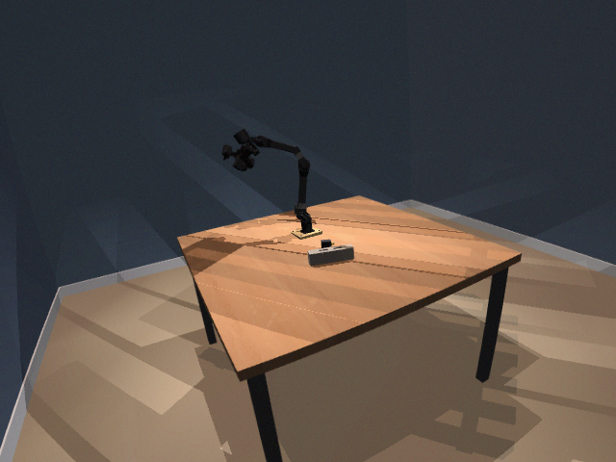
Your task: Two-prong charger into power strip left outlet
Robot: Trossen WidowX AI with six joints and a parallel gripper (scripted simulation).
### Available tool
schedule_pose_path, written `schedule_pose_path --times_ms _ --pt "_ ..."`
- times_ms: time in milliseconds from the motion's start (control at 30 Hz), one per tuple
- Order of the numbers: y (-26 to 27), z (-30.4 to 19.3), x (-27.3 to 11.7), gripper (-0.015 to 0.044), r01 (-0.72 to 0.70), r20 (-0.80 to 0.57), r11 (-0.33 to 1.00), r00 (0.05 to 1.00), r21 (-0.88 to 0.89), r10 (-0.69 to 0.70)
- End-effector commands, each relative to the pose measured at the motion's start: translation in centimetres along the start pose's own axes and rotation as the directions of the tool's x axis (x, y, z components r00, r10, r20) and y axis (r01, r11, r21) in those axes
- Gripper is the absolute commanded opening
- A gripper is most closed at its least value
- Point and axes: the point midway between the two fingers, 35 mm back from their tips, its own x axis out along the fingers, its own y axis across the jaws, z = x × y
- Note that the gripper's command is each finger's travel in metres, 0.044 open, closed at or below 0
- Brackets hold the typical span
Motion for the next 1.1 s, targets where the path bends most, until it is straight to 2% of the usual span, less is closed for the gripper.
schedule_pose_path --times_ms 0,33,500,1067 --pt "0.0 0.1 0.0 0.0426 0.001 0.002 1.000 1.000 0.000 -0.001" --pt "-0.1 0.3 0.0 0.0440 0.004 0.008 1.000 1.000 0.000 -0.004" --pt "-2.3 7.3 -1.7 0.0440 0.087 0.190 0.996 0.978 -0.014 -0.083" --pt "-3.6 16.0 -5.5 0.0440 0.172 0.415 0.984 0.900 -0.053 -0.135"
